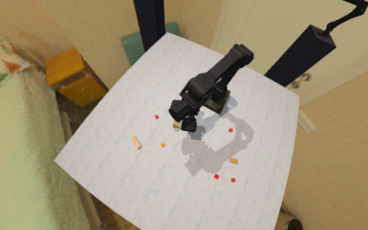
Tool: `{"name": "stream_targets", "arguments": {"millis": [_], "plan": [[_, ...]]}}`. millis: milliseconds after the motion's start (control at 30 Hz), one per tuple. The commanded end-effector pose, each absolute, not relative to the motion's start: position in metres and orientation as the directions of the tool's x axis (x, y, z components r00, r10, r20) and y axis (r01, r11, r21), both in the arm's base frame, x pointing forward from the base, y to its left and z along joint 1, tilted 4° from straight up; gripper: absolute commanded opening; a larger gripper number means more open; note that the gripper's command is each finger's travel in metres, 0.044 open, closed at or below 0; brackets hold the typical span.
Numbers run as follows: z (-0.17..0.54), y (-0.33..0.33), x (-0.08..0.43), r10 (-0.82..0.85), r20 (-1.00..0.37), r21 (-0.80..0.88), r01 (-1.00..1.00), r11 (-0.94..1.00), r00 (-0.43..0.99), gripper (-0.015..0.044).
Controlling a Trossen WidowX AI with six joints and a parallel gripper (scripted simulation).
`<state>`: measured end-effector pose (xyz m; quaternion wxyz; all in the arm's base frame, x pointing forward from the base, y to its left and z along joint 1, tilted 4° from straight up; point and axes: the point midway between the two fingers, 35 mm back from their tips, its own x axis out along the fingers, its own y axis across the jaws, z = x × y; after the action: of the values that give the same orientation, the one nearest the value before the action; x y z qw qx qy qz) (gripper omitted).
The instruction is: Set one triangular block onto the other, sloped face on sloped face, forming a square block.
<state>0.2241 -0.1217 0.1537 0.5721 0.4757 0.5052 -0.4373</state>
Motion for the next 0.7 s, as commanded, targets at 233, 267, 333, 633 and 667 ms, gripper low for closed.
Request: {"name": "stream_targets", "arguments": {"millis": [233,267,333,633,667], "plan": [[0.111,-0.134,0.234,-0.012,-0.995,0.096,0.981,0.167,0.1,0.0],[0.11,-0.134,0.235,-0.012,-0.995,0.096,0.981,0.167,0.1,0.0],[0.108,-0.135,0.235,-0.012,-0.995,0.096,0.981,0.167,0.1,0.0],[0.083,-0.146,0.238,-0.013,-0.995,0.096,0.981,0.167,0.1,0.0],[0.083,-0.146,0.238,-0.013,-0.995,0.096,0.981,0.167,0.1,0.0]]}}
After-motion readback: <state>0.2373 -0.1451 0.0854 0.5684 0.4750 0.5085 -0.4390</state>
